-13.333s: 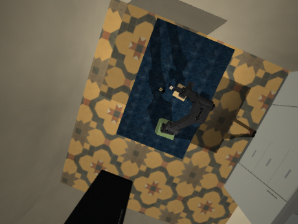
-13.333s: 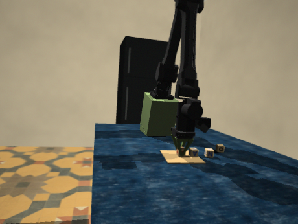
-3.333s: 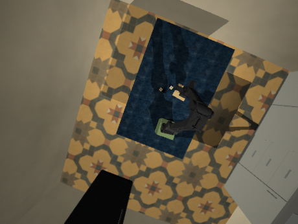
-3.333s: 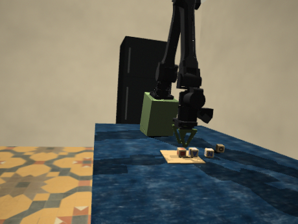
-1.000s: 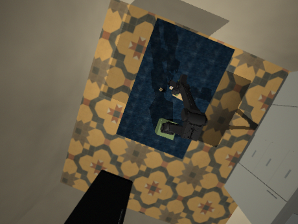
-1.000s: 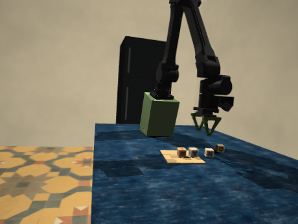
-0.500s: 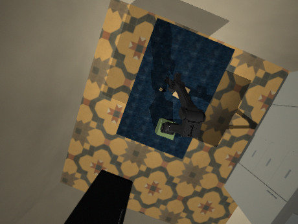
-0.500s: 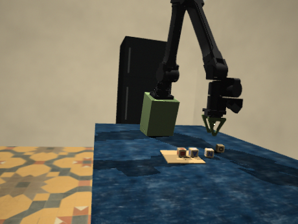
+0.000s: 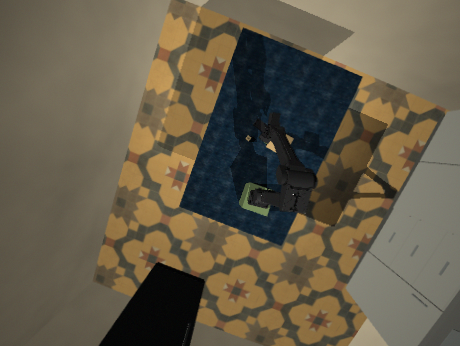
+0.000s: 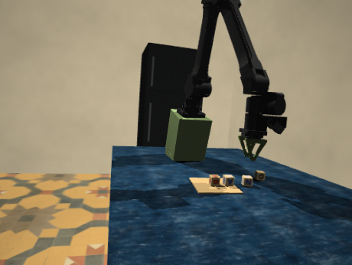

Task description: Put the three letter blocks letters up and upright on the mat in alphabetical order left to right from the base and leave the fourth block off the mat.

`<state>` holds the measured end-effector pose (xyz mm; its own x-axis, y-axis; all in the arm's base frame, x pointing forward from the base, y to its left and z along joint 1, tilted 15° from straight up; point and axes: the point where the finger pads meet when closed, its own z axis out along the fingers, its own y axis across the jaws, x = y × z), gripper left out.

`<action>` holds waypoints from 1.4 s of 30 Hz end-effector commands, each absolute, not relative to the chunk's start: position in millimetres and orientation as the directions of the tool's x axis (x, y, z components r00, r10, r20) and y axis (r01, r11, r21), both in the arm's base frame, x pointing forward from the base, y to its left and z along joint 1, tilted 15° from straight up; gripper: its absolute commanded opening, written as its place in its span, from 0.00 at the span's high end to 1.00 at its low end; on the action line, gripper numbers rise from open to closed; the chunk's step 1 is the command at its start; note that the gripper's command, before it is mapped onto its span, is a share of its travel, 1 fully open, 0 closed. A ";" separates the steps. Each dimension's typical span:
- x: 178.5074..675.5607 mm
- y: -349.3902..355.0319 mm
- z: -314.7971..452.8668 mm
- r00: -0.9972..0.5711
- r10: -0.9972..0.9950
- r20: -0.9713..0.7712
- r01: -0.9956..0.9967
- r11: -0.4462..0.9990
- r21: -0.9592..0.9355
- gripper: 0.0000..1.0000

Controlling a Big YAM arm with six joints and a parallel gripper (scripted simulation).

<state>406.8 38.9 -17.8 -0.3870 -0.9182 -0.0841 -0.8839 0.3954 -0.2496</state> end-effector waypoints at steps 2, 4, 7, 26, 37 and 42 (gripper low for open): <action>408.7 37.9 -21.0 -0.400 -0.913 -0.082 -0.880 0.408 -0.243 0.37; 408.7 37.9 -21.0 -0.400 -0.913 -0.082 -0.880 0.408 -0.243 0.37; 408.7 37.9 -21.0 -0.400 -0.913 -0.082 -0.880 0.408 -0.243 0.37; 418.2 37.2 -25.1 -0.401 -0.912 -0.093 -0.874 0.410 -0.260 0.37; 426.8 35.3 -34.5 -0.400 -0.911 -0.096 -0.872 0.411 -0.268 0.37; 429.2 35.2 -42.5 -0.397 -0.913 -0.095 -0.873 0.408 -0.268 0.37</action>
